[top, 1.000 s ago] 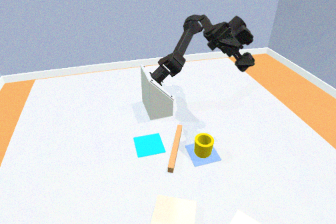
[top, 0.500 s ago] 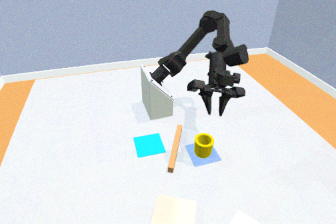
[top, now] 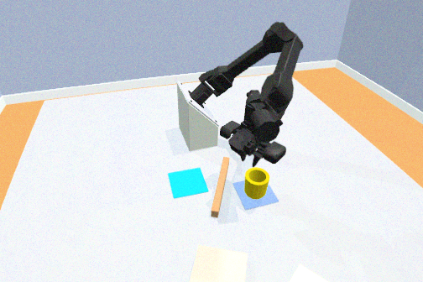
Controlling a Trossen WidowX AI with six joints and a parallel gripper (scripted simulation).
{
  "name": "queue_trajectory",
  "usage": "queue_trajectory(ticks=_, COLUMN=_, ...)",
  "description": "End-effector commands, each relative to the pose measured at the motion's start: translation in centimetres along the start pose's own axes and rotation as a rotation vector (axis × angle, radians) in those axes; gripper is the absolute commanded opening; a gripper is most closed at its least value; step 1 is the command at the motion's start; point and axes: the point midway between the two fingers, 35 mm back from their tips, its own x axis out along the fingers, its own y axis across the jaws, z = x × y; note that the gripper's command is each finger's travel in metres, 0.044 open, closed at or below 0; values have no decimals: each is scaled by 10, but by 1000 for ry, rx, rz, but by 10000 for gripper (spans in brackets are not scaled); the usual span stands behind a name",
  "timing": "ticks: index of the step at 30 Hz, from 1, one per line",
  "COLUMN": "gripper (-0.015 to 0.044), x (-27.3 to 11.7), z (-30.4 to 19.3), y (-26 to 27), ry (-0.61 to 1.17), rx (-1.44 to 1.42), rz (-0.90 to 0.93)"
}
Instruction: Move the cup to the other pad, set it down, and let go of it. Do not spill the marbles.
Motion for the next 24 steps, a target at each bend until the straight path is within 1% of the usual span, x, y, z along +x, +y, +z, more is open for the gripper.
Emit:
queue_trajectory(ticks=1, gripper=167, x=-1, z=0, y=4, ry=19, rx=26, rz=5)
queue_trajectory(ticks=7, gripper=167, x=4, z=2, y=4, ry=18, rx=26, rz=5)
queue_trajectory(ticks=24, gripper=167, x=32, z=2, y=6, ry=17, rx=26, rz=4)
